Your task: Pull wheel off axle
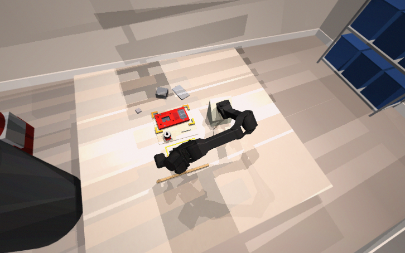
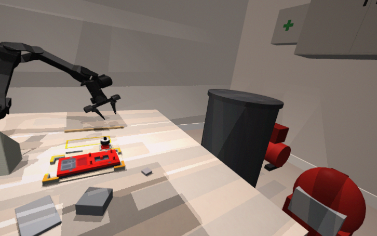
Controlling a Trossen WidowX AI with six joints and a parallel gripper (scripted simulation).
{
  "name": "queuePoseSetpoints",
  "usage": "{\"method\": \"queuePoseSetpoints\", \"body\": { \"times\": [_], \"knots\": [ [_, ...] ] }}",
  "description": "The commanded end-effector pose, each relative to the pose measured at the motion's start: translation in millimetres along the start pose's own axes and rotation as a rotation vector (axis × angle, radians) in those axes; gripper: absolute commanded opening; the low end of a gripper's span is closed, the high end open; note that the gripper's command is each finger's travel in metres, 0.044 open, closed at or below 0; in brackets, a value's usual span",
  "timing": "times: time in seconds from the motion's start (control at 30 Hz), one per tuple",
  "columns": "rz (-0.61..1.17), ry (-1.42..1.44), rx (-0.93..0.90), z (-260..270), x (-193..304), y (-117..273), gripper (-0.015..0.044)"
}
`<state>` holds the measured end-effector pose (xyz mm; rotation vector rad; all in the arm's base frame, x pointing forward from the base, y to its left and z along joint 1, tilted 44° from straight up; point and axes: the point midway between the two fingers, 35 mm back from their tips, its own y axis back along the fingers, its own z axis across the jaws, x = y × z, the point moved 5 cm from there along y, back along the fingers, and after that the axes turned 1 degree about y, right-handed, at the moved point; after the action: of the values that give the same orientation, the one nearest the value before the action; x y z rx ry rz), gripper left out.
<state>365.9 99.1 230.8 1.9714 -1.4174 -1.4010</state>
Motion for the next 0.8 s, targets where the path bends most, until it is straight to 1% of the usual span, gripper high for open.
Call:
{"method": "queuePoseSetpoints", "body": {
  "times": [0.0,0.13,0.27,0.33,0.77],
  "knots": [
    [0.066,-0.455,-0.173,4.5,66.9,-15.7,0.0300],
    [0.123,-0.931,-0.316,15.9,126.5,-18.5,0.0300],
    [0.163,-1.428,-0.446,31.0,179.0,-12.9,0.0300],
    [0.171,-1.589,-0.487,36.2,194.2,-9.8,0.0300],
    [0.172,-1.609,-0.492,36.8,196.0,-9.4,0.0300]
  ]
}}
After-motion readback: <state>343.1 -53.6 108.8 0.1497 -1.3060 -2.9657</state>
